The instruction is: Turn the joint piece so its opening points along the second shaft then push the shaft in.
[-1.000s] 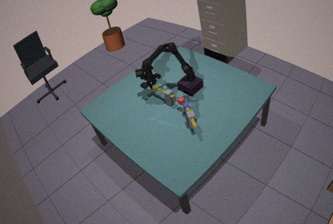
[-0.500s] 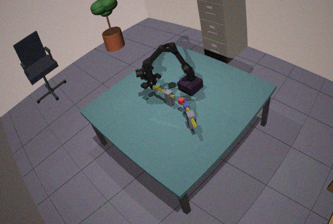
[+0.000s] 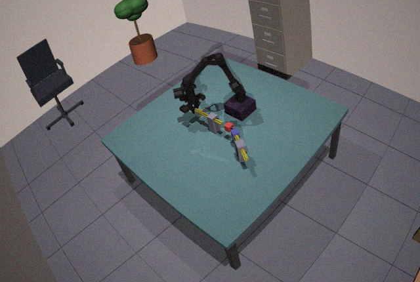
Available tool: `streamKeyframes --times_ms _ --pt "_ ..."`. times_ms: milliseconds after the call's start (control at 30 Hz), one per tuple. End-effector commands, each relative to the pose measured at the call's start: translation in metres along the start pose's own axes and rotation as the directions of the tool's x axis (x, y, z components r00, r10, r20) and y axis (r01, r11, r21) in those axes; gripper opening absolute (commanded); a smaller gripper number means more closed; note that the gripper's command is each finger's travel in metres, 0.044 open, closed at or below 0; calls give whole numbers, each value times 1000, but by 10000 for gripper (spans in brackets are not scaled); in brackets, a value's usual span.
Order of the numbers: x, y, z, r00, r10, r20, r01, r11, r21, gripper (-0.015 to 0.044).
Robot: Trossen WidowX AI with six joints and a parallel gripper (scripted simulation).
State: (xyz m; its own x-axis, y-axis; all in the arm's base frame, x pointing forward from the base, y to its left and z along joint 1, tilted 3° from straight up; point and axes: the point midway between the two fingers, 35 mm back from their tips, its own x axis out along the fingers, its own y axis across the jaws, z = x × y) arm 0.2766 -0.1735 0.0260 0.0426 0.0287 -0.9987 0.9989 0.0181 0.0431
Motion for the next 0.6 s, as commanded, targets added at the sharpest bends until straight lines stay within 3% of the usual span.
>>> streamKeyframes --times_ms 0,567 --pt "1 0 -7 1000 0 -1 0 1000 2 0" --pt "2 1 -34 1000 0 -3 0 1000 2 0"
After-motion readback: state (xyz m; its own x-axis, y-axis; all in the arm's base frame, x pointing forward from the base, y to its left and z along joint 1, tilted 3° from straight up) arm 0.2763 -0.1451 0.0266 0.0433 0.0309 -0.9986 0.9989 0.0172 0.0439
